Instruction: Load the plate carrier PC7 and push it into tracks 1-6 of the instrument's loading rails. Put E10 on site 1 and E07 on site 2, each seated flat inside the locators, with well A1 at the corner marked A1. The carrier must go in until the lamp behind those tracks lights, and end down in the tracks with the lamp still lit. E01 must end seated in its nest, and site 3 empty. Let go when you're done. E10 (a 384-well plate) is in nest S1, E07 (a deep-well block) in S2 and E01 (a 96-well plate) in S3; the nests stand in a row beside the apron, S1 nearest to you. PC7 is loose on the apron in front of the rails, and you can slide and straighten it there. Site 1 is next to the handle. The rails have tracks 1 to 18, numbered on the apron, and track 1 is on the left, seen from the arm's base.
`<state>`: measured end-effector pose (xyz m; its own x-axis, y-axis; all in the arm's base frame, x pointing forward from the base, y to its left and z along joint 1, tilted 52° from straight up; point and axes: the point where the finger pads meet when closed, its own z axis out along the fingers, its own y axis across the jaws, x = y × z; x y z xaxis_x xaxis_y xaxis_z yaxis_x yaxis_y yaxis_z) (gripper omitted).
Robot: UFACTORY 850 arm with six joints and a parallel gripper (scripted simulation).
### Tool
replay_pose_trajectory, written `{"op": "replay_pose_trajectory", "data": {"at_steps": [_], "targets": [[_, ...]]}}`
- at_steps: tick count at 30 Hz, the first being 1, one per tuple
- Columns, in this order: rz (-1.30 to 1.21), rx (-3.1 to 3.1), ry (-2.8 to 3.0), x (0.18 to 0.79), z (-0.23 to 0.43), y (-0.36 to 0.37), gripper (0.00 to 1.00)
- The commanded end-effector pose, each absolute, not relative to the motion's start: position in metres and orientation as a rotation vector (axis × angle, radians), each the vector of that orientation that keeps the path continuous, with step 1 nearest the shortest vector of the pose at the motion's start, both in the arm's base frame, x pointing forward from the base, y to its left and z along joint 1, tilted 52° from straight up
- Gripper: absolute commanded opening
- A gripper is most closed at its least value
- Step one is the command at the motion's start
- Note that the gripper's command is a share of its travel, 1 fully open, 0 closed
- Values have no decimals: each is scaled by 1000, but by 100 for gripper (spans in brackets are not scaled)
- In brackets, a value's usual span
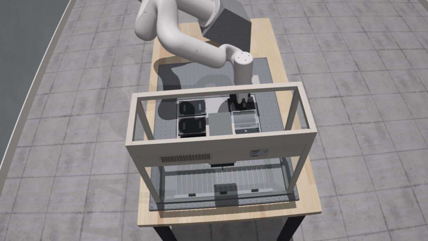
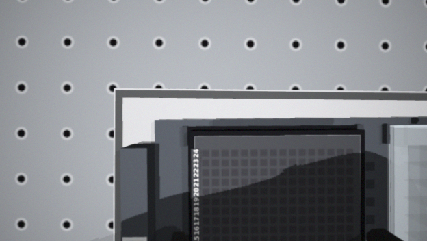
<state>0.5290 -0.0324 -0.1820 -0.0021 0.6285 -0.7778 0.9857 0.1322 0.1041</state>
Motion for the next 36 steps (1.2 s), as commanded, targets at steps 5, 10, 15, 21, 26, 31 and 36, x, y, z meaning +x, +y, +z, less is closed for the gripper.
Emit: {"op": "replay_pose_trajectory", "data": {"at_steps": [5,10,15,21,26,31,36], "targets": [[-644,1573,1710,529,-182,-32,100],[-644,1573,1710,529,-182,-32,100],[-644,1573,1710,529,-182,-32,100],[-644,1573,1710,529,-179,-28,100],[-644,1573,1710,527,-174,-22,100],[-644,1573,1710,526,-169,-17,100],[-644,1573,1710,525,-165,-11,100]]}}
